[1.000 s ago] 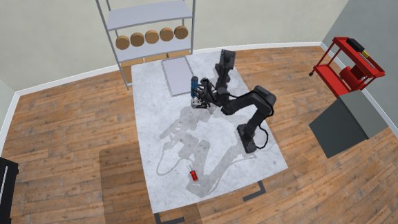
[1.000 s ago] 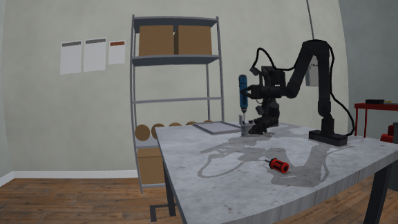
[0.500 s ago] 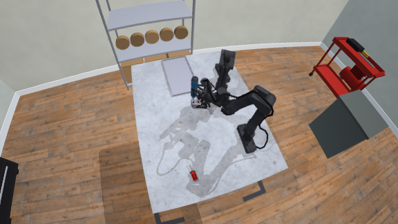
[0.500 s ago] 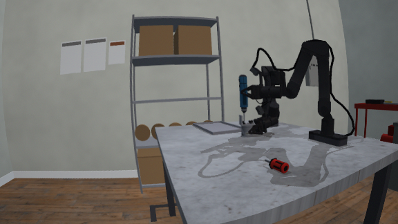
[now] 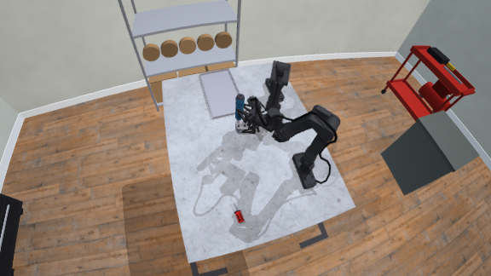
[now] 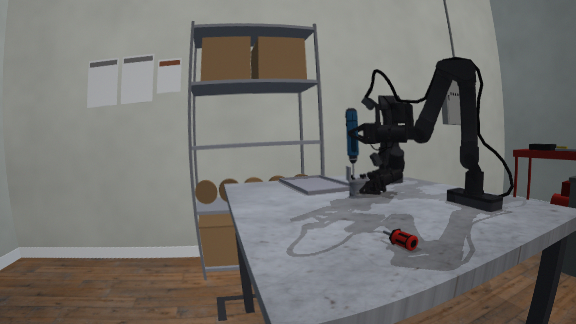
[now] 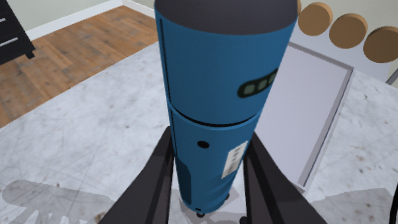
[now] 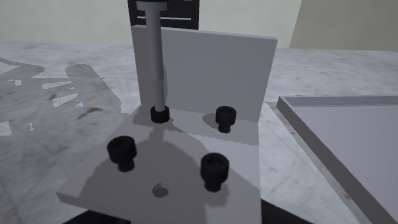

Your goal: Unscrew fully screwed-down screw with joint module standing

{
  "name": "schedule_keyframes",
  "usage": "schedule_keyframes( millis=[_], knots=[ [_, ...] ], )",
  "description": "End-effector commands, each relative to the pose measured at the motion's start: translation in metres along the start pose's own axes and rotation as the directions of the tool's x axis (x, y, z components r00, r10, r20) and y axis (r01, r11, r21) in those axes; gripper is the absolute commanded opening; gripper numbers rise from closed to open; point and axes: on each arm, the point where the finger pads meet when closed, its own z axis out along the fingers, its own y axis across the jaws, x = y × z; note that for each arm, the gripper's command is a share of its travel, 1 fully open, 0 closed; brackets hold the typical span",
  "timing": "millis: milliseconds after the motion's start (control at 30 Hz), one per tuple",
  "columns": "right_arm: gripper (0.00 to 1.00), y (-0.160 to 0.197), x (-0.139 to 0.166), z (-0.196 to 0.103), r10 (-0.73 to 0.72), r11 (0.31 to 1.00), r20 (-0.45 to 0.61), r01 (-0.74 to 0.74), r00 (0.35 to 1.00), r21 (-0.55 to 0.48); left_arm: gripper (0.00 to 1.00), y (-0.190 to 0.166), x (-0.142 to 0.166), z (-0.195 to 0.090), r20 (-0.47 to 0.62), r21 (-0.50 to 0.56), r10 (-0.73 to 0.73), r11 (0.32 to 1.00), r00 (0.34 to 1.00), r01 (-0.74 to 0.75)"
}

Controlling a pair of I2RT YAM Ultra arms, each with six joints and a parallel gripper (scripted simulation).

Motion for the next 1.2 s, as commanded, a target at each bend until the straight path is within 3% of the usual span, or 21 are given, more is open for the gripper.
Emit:
schedule_keyframes(
  millis=[0, 1167],
  knots=[
    [0.59, 0.001, -0.003, 0.0, 0.01, 1.0, 0.005, -0.01, 1.0, -0.001, 0.42, 0.0, -0.019, -0.003, 0.075, 0.001, -0.002, 1.0, 0.997, 0.002],
    [0.59, 0.001, -0.003, 0.0, 0.01, 1.0, 0.005, -0.01, 1.0, -0.001, 0.42, 0.0, -0.018, -0.003, 0.077, 0.001, -0.002, 1.0, 0.997, 0.002]
  ],
)
